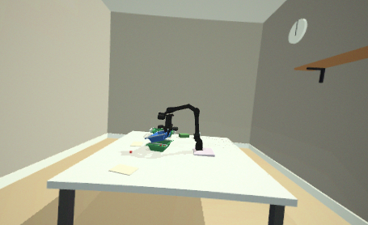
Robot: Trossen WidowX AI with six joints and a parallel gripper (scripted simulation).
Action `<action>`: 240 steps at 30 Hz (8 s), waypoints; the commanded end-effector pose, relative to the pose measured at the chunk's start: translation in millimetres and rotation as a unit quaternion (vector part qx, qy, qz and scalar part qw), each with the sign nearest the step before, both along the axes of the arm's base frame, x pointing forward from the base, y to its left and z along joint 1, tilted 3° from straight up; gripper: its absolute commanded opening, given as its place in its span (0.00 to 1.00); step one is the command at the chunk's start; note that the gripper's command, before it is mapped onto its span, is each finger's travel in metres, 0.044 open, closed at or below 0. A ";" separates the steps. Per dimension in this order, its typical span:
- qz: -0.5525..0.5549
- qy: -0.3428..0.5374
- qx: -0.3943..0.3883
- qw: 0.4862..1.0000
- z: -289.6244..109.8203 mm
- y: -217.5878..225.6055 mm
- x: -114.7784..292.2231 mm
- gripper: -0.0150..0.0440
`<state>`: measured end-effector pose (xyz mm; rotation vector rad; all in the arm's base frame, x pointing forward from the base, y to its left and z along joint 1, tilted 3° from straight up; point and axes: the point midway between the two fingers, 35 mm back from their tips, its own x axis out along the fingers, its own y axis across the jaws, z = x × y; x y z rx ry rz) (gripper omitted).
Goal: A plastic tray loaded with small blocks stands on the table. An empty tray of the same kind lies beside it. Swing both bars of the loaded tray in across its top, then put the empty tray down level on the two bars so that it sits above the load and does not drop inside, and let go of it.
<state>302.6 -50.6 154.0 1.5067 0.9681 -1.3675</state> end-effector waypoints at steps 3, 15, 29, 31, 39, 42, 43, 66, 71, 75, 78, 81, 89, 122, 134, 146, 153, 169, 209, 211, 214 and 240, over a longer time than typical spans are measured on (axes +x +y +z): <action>0.001 0.002 0.001 1.000 -2.4 1.8 -1.0 0.25; 0.005 0.008 0.004 1.000 -10.9 8.1 -5.0 0.25; 0.005 0.008 0.004 1.000 -10.9 8.1 -5.0 0.25; 0.005 0.008 0.004 1.000 -10.9 8.1 -5.0 0.25; 0.005 0.008 0.004 1.000 -10.9 8.1 -5.0 0.25; 0.005 0.008 0.004 1.000 -10.9 8.1 -5.0 0.25; 0.005 0.008 0.004 1.000 -10.9 8.1 -5.0 0.25; 0.005 0.008 0.004 1.000 -10.9 8.1 -5.0 0.25; 0.000 0.000 0.000 1.000 -8.7 4.8 -2.2 0.25; 0.003 0.005 0.002 1.000 -14.1 8.8 -4.5 0.25; 0.005 0.008 0.004 1.000 -18.0 11.7 -6.2 0.25; 0.005 0.008 0.004 1.000 -18.7 12.2 -6.6 0.25; 0.005 0.008 0.004 1.000 -18.7 12.2 -6.6 0.25; 0.005 0.008 0.004 1.000 -18.7 12.2 -6.6 0.25; 0.005 0.008 0.004 1.000 -18.7 12.2 -6.6 0.25; 0.004 0.007 0.004 1.000 -25.6 15.2 -7.0 0.25; 0.005 0.008 0.004 1.000 -26.9 16.1 -7.6 0.25; 0.005 0.008 0.004 1.000 -26.9 16.1 -7.6 0.25; 0.000 -0.002 0.000 1.000 -24.5 12.6 -3.4 0.25; 0.001 0.001 0.001 1.000 -27.2 14.5 -4.5 0.25; 0.003 0.006 0.003 1.000 -32.4 18.0 -6.8 0.25; 0.005 0.009 0.005 1.000 -35.3 19.9 -8.1 0.25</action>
